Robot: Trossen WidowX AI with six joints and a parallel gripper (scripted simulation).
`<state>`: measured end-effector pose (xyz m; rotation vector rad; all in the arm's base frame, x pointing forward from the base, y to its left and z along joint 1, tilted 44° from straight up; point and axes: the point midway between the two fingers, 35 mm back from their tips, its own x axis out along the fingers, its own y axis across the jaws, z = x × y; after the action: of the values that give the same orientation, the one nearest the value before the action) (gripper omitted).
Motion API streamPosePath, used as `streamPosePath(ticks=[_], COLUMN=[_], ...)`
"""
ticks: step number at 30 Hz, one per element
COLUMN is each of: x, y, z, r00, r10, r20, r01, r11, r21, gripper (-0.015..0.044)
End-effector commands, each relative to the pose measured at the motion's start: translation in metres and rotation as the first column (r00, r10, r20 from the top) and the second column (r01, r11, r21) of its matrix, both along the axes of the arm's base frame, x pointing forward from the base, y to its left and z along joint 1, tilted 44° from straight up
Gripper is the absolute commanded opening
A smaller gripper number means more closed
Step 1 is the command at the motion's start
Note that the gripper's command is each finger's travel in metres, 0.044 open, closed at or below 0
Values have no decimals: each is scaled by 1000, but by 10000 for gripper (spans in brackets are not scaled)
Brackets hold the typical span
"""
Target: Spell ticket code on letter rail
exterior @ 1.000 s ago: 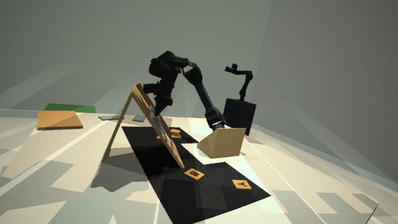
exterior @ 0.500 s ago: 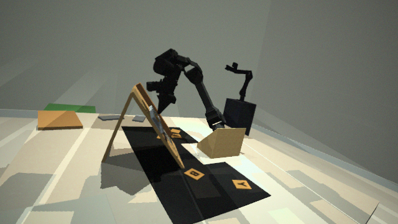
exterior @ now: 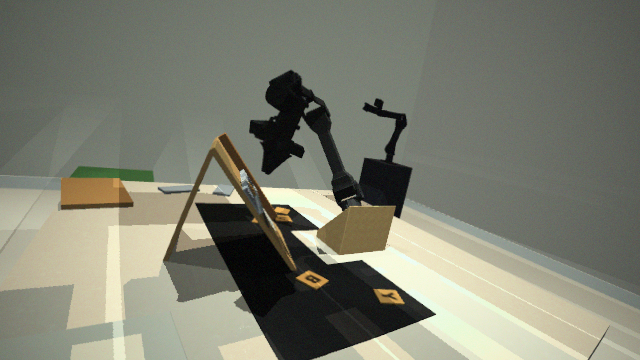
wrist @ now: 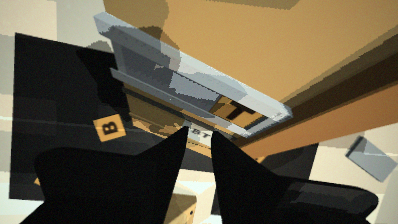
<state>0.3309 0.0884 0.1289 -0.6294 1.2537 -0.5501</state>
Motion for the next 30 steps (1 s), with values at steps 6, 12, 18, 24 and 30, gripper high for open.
streamPosePath(ticks=[6, 12, 18, 24, 30], x=[-53, -80, -80, -80, -78], y=[71, 93, 93, 93, 94], z=[42, 57, 57, 57, 52], r00=[636, 327, 327, 327, 318], r10=[678, 792, 792, 792, 789], r20=[-367, -515, -515, -515, -525], r01=[-737, -926, -926, -926, -928], r11=[675, 377, 377, 377, 374], r21=[-32, -8, -8, -8, 0], gripper=[315, 440, 440, 440, 387])
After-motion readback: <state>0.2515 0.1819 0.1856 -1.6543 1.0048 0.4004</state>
